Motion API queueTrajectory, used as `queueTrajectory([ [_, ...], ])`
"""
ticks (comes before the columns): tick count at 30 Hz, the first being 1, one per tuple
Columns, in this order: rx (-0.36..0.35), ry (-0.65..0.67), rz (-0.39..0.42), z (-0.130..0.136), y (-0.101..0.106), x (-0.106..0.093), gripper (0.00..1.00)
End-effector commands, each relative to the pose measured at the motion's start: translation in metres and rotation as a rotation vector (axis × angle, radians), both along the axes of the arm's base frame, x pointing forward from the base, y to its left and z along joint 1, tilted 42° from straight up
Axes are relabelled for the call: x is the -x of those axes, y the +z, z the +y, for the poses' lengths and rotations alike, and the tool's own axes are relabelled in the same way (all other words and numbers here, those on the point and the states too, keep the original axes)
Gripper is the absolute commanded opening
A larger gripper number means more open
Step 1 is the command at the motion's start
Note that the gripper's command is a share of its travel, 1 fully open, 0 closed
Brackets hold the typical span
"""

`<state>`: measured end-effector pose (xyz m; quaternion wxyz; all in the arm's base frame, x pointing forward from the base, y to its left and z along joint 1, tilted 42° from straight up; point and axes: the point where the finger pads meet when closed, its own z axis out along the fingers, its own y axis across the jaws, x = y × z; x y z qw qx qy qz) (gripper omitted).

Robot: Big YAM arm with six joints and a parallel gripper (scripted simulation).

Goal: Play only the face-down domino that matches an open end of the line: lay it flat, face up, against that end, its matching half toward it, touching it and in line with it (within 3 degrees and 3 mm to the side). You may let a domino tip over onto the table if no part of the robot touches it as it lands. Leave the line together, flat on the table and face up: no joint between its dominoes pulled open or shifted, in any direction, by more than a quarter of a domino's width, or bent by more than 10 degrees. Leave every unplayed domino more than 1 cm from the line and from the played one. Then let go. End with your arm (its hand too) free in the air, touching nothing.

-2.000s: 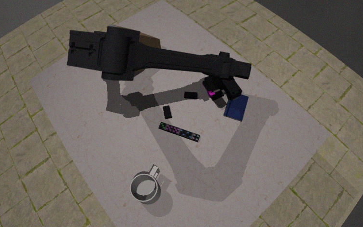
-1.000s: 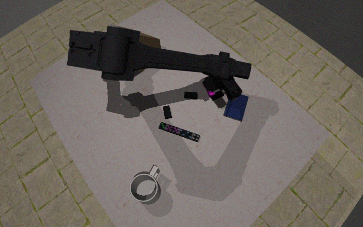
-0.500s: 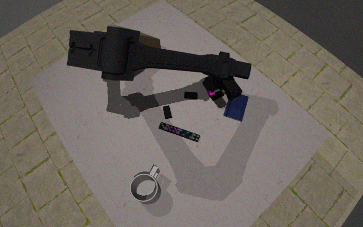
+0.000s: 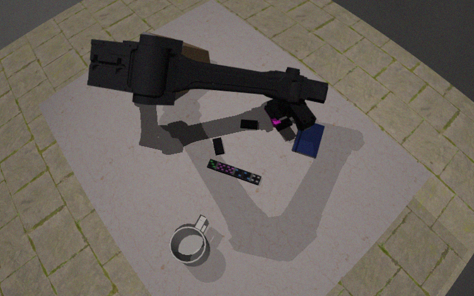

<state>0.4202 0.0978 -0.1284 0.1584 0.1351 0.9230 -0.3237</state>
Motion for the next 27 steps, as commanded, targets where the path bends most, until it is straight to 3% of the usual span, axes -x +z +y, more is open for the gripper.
queueTrajectory([
  [1, -0.007, -0.004, -0.019, 0.0015, 0.0026, -0.0050, 0.73],
  [27, -0.012, -0.012, -0.030, 0.0009, 0.0034, -0.0081, 0.73],
])
